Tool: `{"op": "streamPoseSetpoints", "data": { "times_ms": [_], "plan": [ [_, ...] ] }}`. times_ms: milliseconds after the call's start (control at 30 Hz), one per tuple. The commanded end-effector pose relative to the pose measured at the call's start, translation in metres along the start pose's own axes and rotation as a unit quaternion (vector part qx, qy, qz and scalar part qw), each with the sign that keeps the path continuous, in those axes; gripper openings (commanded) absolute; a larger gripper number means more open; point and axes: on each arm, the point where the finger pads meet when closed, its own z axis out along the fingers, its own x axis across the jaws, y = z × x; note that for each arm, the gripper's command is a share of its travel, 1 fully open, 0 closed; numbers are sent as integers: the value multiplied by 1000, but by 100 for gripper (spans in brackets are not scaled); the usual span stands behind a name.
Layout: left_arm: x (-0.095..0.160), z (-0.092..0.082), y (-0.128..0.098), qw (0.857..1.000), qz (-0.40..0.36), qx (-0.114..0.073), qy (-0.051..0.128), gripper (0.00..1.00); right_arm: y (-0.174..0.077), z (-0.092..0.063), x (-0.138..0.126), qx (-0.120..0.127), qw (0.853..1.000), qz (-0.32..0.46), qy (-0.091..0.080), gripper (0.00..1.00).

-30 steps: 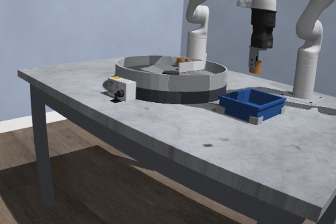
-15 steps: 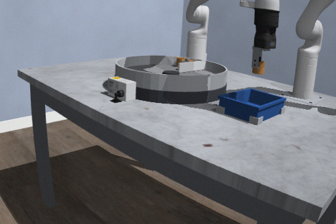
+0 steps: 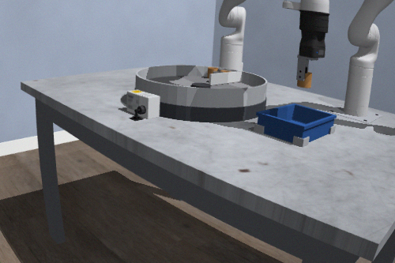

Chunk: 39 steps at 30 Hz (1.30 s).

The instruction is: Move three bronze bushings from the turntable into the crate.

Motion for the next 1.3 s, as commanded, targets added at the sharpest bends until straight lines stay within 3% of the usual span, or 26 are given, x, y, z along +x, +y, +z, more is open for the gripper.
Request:
{"op": "streamPoseSetpoints", "data": {
  "times_ms": [0,1267],
  "plan": [
    [3,-1,-4,1000,2,4,1,100,-1,-1,-2,2,1000,-3,-4,0],
    [3,-1,-4,1000,2,4,1,100,-5,0,-2,4,1000,-4,-3,0]
  ]
}}
